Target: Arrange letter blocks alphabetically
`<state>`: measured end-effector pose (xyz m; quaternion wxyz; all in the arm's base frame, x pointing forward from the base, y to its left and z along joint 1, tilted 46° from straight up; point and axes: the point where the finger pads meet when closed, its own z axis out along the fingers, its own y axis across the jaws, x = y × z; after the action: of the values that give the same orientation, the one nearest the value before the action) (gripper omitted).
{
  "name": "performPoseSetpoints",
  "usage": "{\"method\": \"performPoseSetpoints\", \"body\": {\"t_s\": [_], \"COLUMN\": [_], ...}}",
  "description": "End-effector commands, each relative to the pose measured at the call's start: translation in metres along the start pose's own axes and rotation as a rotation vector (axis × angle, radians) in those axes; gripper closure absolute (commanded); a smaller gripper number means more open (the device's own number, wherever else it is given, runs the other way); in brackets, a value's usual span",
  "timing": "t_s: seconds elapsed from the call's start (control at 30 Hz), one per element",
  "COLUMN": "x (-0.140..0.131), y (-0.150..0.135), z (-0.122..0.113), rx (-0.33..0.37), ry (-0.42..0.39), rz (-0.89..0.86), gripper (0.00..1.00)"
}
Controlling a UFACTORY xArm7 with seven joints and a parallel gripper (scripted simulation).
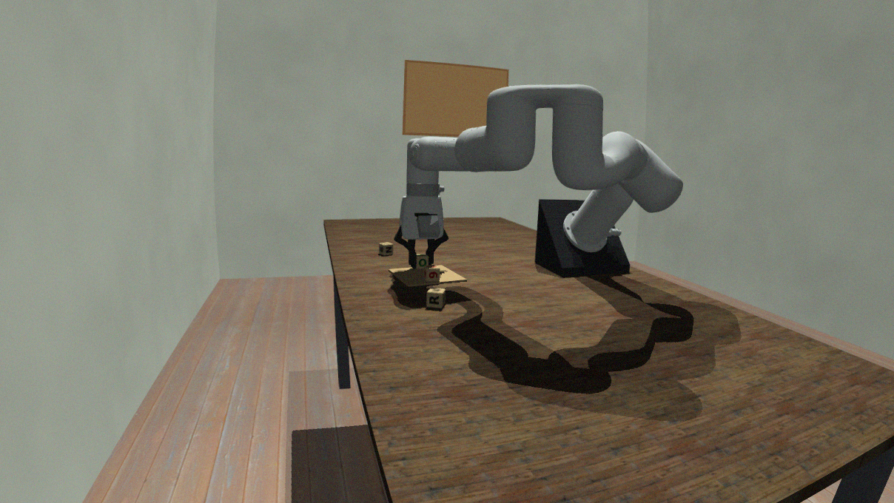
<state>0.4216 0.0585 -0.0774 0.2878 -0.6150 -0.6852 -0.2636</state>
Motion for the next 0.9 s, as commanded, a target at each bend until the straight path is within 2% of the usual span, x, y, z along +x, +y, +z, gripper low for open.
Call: {"method": "performPoseSetpoints", "body": {"t_s": [0.0, 0.87], "x": [-0.0008, -0.0008], "y": [0.001, 0.001], "z": [-0.0022, 0.0015], "rx": [-0.004, -0.004], "ry": [-0.003, -0.003], "rz": [0.0, 0.0], "gripper": [0.73, 0.73]}}
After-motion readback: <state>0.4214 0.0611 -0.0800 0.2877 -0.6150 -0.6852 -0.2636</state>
